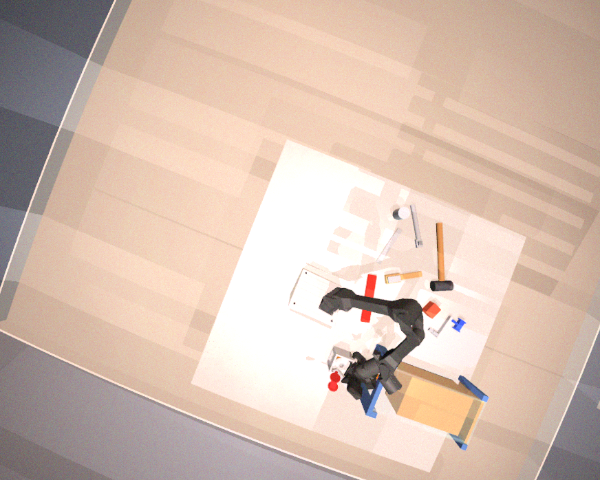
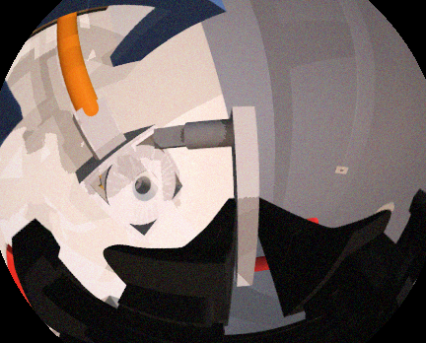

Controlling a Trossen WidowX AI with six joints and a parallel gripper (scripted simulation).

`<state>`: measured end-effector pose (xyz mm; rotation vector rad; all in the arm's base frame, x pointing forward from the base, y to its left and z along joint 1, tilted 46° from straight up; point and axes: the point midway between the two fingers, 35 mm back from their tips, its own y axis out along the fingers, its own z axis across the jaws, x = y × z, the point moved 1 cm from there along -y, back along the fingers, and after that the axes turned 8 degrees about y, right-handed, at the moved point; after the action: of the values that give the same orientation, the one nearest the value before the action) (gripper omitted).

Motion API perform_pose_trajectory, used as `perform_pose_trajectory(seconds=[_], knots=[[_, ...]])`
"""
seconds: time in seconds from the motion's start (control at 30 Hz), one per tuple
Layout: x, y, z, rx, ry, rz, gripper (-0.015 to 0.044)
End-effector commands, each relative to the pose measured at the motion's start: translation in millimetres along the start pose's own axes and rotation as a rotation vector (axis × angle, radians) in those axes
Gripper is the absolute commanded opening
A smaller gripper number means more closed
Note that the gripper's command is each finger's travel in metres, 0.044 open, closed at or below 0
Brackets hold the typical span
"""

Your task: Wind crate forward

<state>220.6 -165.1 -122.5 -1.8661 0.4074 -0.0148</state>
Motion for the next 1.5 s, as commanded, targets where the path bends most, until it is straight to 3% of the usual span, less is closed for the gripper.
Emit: perform_pose_trajectory(seconds=[0.0, 0.83, 1.17, 1.47], knots=[[0.3, 0.0, -2.1, -0.081, 0.01, -0.01, 0.0], [-1.1, 1.5, 3.2, -0.484, 0.007, -0.063, 0.0], [-2.2, 2.2, 5.6, -0.467, 0.0, -0.06, 0.0], [-42.4, -8.3, 20.5, -0.465, -0.002, -0.057, 0.0]])
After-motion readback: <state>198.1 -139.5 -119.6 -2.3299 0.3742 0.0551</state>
